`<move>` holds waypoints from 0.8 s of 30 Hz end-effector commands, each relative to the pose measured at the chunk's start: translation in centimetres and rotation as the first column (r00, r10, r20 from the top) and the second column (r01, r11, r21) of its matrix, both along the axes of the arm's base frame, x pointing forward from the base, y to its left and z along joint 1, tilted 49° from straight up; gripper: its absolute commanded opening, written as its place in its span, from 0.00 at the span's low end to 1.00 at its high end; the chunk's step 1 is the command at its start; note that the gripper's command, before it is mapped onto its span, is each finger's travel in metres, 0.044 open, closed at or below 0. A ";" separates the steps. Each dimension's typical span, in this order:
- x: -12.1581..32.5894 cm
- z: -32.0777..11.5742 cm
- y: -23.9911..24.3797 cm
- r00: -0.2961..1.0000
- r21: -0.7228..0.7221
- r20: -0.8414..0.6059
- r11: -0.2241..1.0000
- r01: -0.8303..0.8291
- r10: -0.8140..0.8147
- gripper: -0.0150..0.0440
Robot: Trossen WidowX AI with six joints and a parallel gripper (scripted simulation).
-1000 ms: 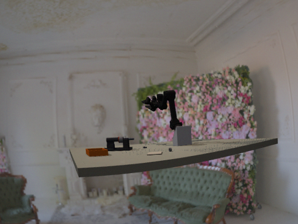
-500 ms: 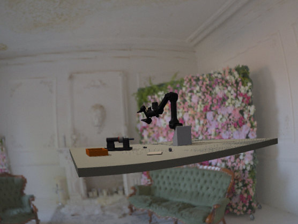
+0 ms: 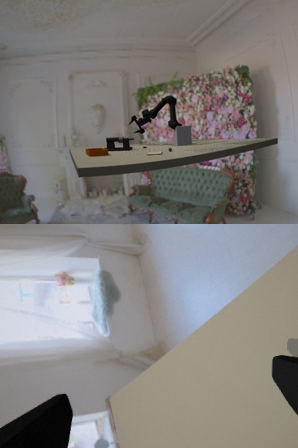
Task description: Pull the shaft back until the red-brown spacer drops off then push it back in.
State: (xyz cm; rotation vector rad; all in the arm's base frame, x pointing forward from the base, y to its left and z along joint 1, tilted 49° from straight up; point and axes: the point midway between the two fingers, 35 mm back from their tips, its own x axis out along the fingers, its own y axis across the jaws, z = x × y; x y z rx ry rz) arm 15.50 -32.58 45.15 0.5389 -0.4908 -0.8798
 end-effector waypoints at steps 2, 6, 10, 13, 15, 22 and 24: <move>3.9 -3.7 -1.2 0.998 0.154 -0.060 0.988 -0.021 0.030 1.00; 9.1 -8.8 -1.2 0.981 0.317 -0.170 0.948 -0.034 0.091 1.00; 13.9 -14.2 0.5 0.936 0.444 -0.308 0.896 -0.017 0.170 1.00; 17.0 -18.1 2.6 0.875 0.509 -0.422 0.861 0.013 0.236 1.00; 18.8 -20.6 4.4 0.820 0.538 -0.500 0.842 0.041 0.279 1.00; 22.8 -28.8 12.2 0.509 0.531 -0.764 0.835 0.144 0.398 1.00; 23.3 -30.7 14.8 0.387 0.498 -0.827 0.852 0.162 0.409 1.00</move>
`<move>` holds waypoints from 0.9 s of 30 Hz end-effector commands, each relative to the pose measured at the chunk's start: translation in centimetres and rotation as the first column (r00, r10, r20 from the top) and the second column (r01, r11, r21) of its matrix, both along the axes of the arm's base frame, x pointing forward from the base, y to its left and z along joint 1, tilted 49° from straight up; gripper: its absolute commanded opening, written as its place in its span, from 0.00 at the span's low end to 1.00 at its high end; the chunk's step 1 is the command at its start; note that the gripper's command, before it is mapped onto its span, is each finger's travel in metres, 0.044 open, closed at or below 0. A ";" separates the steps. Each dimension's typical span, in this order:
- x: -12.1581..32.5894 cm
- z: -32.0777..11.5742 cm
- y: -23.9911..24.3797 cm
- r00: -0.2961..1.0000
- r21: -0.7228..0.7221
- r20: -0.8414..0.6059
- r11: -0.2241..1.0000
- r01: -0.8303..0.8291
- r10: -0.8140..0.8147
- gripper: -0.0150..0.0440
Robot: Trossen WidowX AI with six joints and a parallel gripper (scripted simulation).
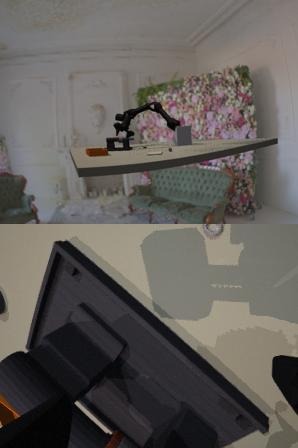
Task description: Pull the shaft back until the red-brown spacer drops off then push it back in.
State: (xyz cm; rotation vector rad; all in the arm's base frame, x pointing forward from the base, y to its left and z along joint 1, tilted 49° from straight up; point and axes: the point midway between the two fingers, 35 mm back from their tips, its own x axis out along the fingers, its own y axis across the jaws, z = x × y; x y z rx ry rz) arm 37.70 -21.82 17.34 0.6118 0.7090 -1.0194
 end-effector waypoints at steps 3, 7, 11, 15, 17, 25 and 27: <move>1.3 -4.5 6.1 0.945 -0.029 -0.302 0.990 -0.140 0.124 1.00; 0.4 -7.0 8.7 0.848 -0.071 -0.514 0.978 -0.194 0.131 1.00; -0.4 -9.4 11.8 0.663 -0.139 -0.741 0.941 -0.309 0.108 1.00; -0.5 -9.7 12.2 0.629 -0.150 -0.771 0.931 -0.333 0.101 1.00; -0.5 -9.7 12.2 0.629 -0.150 -0.771 0.931 -0.333 0.101 1.00; -0.5 -9.7 12.2 0.629 -0.150 -0.771 0.931 -0.333 0.101 1.00; -0.5 -9.7 12.2 0.629 -0.150 -0.771 0.931 -0.333 0.101 1.00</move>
